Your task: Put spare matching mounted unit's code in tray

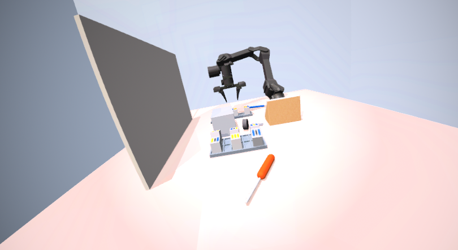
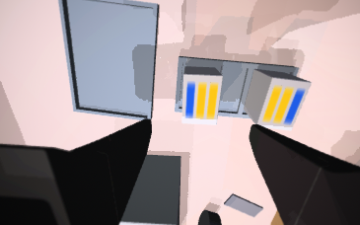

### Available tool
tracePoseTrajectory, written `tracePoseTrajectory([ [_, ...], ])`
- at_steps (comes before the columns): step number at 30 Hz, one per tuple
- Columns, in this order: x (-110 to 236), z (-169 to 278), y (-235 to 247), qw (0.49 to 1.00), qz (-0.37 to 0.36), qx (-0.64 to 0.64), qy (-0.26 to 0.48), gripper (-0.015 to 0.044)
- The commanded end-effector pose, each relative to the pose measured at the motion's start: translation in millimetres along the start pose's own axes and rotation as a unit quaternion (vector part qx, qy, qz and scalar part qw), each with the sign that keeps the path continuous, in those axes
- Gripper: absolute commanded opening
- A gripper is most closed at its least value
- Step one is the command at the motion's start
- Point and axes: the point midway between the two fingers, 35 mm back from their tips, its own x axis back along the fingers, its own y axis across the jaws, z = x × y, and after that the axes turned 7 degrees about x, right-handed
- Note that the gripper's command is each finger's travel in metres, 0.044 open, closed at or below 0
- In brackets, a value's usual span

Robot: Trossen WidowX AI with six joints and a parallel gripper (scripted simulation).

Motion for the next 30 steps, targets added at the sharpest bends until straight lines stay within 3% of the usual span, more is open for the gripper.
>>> tracePoseTrajectory([
  [1,-6.0,-1.1,-0.9,1.000,-0.002,-0.001,-0.003,0.0300],
  [30,-44.0,-0.4,0.8,1.000,-0.003,-0.001,0.000,0.0300],
])
